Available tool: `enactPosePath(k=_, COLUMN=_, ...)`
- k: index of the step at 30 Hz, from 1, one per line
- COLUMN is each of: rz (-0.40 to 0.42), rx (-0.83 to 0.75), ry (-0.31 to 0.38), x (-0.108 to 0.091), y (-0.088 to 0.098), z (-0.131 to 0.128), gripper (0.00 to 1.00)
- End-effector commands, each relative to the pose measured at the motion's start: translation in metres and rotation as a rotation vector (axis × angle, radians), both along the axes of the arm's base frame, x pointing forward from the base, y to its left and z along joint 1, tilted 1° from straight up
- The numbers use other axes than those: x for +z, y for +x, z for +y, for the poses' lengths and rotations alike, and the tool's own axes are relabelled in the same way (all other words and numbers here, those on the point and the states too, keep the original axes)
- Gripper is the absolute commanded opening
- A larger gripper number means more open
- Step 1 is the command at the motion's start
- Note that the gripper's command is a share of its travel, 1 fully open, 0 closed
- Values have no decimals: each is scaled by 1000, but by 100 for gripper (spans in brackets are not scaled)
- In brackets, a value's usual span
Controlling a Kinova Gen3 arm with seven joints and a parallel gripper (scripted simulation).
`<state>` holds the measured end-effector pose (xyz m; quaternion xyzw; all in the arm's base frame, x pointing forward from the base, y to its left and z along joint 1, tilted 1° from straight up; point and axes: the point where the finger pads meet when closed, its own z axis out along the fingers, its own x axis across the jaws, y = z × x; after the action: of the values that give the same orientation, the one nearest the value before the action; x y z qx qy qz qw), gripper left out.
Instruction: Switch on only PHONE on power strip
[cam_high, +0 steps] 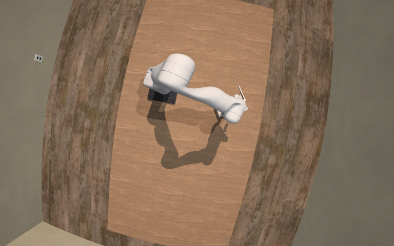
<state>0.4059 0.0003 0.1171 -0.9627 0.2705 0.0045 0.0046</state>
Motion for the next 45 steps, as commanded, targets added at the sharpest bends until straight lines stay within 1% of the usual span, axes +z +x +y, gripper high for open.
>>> enactPosePath(k=1, rz=13, rx=-99, ry=-8, x=-11, y=-6, z=-11, gripper=100)
enactPosePath(k=2, rz=13, rx=-140, ry=-9, x=-14, y=-7, z=-14, gripper=100)
enactPosePath(k=4, rz=13, rx=-140, ry=-9, x=-14, y=-7, z=-14, gripper=100)
enactPosePath(k=9, rz=11, rx=-273, ry=-16, x=-21, y=-9, z=-27, gripper=100)
enactPosePath(k=14, rz=11, rx=-299, ry=-17, x=-23, y=-10, z=-30, gripper=100)
enactPosePath(k=15, rz=11, rx=-299, ry=-17, x=-23, y=-10, z=-30, gripper=0)
enactPosePath(k=45, rz=11, rx=-299, ry=-17, x=-23, y=-10, z=-30, gripper=0)
